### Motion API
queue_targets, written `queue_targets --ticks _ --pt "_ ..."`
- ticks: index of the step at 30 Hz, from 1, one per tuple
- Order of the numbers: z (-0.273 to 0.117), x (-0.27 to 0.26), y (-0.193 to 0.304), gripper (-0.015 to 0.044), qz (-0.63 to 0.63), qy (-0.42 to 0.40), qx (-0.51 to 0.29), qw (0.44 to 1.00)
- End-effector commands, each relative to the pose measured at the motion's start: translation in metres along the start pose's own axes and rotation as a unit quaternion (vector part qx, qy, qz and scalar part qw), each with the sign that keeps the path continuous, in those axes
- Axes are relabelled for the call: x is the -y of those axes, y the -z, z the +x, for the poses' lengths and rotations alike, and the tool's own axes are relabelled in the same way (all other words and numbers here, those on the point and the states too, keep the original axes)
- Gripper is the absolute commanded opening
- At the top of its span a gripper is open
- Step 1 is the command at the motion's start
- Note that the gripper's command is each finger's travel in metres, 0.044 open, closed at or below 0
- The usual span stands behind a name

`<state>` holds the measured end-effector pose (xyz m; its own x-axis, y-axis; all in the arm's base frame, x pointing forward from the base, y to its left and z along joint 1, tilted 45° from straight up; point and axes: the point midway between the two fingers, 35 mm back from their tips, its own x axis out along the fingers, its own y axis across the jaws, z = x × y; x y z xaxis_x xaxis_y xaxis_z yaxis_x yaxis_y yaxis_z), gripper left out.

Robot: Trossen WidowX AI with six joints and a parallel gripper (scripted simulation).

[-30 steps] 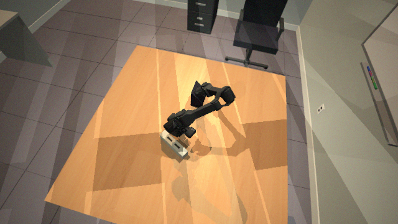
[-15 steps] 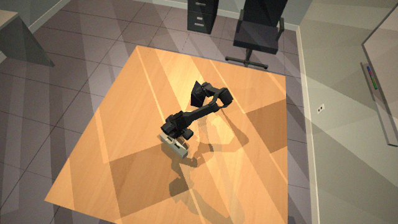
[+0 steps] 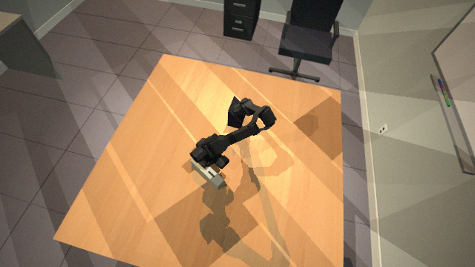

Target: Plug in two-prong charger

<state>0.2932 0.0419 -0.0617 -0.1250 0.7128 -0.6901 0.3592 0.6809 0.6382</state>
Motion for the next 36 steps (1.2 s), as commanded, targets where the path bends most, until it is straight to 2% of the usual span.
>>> queue_targets --ticks 1,36 --pt "-0.0006 -0.0012 -0.0011 0.0 0.002 -0.002 0.0 1.0" --pt "-0.0016 -0.0017 -0.0096 0.0 0.002 -0.002 0.0 1.0"
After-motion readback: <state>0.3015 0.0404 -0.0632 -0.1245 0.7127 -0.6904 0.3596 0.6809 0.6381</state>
